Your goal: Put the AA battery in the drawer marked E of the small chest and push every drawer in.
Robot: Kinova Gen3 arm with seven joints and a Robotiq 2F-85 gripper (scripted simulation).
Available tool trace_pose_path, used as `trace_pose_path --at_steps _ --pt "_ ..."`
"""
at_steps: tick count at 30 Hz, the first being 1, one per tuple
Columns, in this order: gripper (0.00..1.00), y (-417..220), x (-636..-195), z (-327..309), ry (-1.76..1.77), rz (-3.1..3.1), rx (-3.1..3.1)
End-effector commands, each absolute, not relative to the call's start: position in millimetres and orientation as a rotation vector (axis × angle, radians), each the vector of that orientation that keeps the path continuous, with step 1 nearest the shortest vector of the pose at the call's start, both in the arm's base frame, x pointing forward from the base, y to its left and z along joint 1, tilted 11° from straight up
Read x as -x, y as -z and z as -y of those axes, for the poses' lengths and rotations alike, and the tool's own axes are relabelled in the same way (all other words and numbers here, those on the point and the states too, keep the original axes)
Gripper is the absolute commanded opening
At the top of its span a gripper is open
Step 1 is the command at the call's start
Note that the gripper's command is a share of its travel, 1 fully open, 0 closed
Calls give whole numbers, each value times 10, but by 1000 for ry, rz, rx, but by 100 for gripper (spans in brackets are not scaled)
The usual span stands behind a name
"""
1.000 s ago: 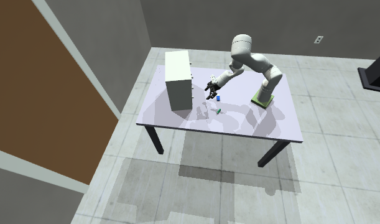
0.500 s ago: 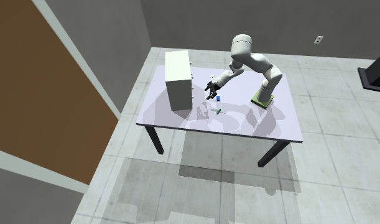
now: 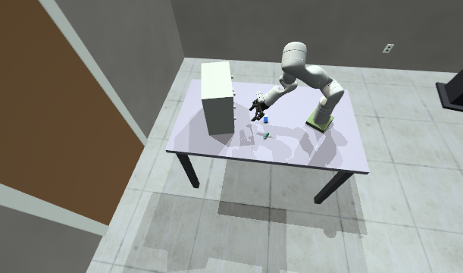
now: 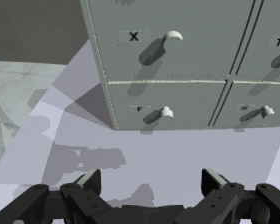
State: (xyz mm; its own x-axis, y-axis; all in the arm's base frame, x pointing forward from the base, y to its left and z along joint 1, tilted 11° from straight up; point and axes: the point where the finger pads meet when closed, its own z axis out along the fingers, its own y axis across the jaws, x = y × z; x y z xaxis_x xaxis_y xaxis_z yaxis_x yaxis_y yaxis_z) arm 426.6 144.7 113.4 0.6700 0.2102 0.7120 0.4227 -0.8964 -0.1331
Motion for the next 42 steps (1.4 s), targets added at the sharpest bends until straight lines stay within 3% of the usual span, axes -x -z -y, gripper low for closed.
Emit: trace_pose_path --at_steps 1,42 --pt "100 -1140 -4269 -1447 1058 505 2598" --pt "100 -1503 -4245 -1383 1096 501 2581"
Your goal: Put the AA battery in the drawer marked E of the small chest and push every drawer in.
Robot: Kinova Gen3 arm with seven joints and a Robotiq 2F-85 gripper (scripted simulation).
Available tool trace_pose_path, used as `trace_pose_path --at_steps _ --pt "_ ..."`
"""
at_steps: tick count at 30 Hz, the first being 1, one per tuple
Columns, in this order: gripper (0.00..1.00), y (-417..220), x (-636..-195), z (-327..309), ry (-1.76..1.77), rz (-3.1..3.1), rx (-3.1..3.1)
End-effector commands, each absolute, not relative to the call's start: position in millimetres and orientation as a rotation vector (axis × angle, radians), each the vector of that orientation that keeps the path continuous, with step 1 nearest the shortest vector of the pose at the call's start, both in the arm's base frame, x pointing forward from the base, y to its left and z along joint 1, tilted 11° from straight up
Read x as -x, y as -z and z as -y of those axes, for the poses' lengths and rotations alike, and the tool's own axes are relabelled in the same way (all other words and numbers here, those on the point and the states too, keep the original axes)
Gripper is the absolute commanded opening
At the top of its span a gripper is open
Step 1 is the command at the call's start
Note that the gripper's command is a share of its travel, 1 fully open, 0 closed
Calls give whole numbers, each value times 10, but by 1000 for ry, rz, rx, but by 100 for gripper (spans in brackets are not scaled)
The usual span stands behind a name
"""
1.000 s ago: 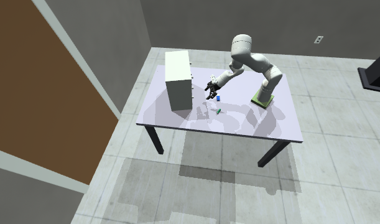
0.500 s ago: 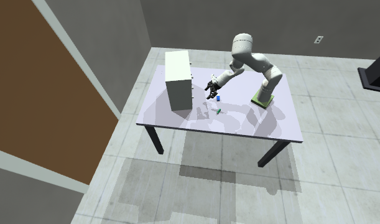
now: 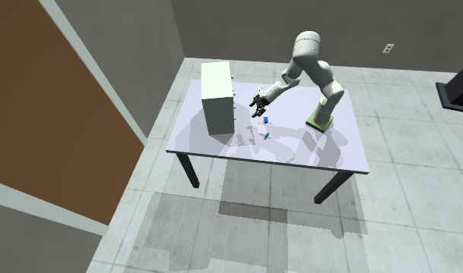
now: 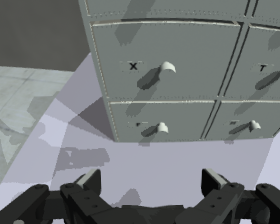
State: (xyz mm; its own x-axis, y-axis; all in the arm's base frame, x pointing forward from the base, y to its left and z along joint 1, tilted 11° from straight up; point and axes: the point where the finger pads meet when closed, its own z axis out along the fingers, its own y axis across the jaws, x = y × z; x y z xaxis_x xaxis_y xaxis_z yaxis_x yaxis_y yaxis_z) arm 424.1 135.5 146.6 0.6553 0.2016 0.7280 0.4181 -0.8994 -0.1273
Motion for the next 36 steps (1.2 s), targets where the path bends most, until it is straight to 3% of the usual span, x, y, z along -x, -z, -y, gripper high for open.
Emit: trace_pose_path --at_steps 1,36 --pt "100 -1503 -4245 -1383 1096 501 2581" --pt "100 -1522 -4221 -1378 1071 505 2591"
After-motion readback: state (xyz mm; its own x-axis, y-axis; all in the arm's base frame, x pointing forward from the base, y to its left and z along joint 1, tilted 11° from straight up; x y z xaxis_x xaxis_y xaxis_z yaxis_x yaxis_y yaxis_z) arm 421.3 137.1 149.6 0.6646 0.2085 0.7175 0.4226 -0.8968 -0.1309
